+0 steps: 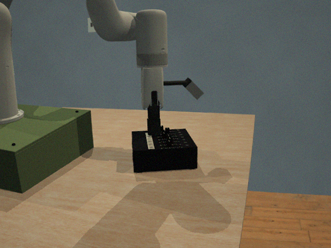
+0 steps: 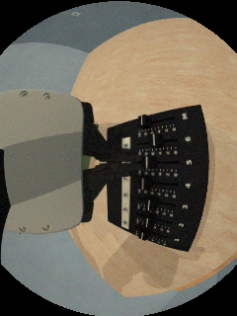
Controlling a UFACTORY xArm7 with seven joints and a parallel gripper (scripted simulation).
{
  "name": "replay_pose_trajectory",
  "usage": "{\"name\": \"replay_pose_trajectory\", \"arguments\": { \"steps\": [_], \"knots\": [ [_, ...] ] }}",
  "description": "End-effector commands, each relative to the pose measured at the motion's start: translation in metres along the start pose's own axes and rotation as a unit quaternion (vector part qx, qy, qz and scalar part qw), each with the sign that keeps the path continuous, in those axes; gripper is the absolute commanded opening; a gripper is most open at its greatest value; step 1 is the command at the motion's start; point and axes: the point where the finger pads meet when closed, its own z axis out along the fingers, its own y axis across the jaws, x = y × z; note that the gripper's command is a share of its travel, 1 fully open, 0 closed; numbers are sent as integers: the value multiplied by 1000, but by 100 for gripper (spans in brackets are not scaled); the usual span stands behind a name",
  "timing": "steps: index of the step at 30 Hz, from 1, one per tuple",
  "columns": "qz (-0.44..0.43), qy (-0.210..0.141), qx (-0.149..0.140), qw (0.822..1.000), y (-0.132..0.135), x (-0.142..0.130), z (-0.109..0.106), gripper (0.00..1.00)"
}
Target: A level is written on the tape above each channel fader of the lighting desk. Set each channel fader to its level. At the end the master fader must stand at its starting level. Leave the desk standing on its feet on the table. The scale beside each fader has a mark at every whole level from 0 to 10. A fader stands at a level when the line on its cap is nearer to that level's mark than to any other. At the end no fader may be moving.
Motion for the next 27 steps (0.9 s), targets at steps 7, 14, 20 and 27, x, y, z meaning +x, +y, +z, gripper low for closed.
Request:
{"name": "replay_pose_trajectory", "arguments": {
  "steps": [7, 14, 20, 27],
  "knots": [
    [0, 2, 0, 1000, 0, 2, -1, 0],
    [0, 2, 0, 1000, 0, 4, -1, 0],
    [0, 2, 0, 1000, 0, 6, -1, 0],
    [0, 2, 0, 1000, 0, 9, -1, 0]
  ]
}}
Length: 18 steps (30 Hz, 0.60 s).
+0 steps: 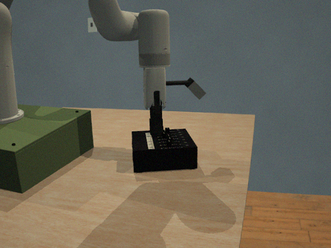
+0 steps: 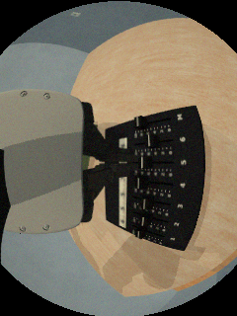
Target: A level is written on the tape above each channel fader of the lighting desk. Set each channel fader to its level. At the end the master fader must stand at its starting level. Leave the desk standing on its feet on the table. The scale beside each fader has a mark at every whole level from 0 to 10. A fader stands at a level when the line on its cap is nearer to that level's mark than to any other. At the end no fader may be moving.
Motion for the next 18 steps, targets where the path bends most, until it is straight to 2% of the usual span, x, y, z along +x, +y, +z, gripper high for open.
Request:
{"name": "replay_pose_trajectory", "arguments": {
  "steps": [1, 18],
  "knots": [
    [0, 2, 0, 1000, 0, 3, -1, 0],
    [0, 2, 0, 1000, 0, 12, -1, 0]
  ]
}}
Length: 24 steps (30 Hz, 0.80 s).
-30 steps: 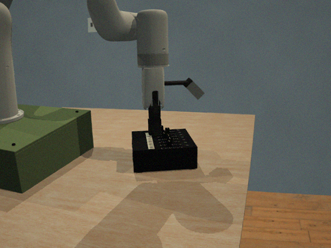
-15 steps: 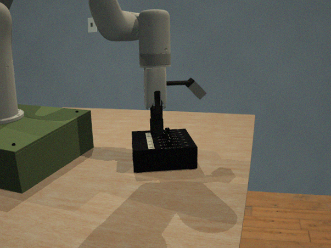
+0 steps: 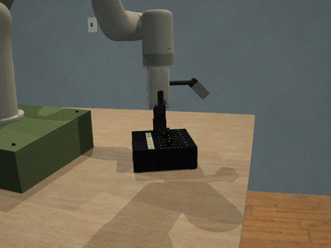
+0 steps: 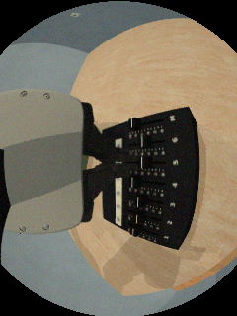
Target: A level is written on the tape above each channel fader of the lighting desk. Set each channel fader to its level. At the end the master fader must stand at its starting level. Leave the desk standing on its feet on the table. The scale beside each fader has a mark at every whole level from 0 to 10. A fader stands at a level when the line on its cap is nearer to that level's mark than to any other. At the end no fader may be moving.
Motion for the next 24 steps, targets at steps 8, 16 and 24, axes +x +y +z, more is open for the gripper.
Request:
{"name": "replay_pose_trajectory", "arguments": {
  "steps": [8, 16, 24],
  "knots": [
    [0, 2, 0, 1000, 0, 7, -1, 0],
    [0, 2, 0, 1000, 0, 12, -1, 0],
    [0, 2, 0, 1000, 0, 15, -1, 0]
  ]
}}
